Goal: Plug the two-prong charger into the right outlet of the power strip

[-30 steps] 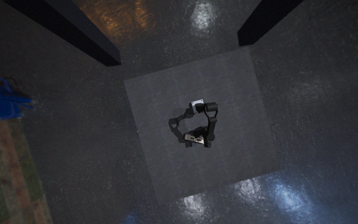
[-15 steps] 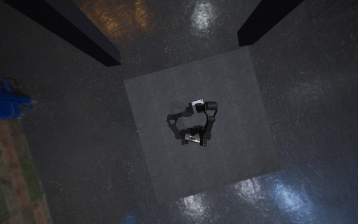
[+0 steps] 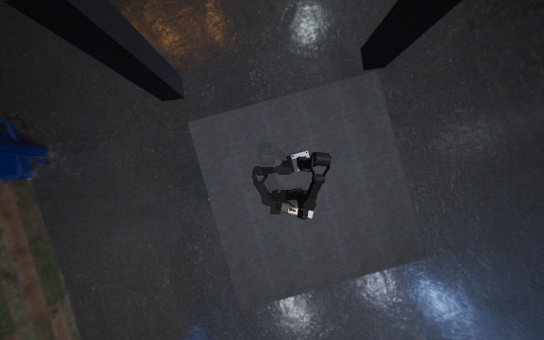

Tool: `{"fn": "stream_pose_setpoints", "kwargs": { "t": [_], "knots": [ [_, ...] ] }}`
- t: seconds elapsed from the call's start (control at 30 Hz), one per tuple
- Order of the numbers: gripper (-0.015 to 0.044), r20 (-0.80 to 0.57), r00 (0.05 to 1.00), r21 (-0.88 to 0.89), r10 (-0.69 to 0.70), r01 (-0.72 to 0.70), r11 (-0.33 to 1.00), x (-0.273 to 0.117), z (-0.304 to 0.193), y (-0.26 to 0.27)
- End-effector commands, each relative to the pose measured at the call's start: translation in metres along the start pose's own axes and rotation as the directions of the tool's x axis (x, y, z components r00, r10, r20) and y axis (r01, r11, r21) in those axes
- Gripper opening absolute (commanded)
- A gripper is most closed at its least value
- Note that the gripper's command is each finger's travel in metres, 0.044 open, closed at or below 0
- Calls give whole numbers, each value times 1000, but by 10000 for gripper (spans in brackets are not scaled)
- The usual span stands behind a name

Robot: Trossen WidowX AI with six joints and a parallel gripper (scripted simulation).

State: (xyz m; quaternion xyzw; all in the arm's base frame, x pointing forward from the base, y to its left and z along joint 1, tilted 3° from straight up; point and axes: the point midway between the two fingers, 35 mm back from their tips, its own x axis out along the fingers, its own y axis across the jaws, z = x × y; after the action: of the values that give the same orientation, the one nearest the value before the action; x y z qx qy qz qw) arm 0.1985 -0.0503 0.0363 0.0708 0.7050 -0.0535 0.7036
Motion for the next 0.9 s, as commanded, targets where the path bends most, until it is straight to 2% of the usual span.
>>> {"fn": "stream_pose_setpoints", "kwargs": {
  "t": [0.0,0.17,0.87],
  "knots": [
    [0,8,1000,63,8,-8,998,1,-2,-5],
    [0,9,1000,135,12,-13,991,3,-7,-11],
    [0,11,1000,172,14,-16,985,1,14,-20]
  ]
}}
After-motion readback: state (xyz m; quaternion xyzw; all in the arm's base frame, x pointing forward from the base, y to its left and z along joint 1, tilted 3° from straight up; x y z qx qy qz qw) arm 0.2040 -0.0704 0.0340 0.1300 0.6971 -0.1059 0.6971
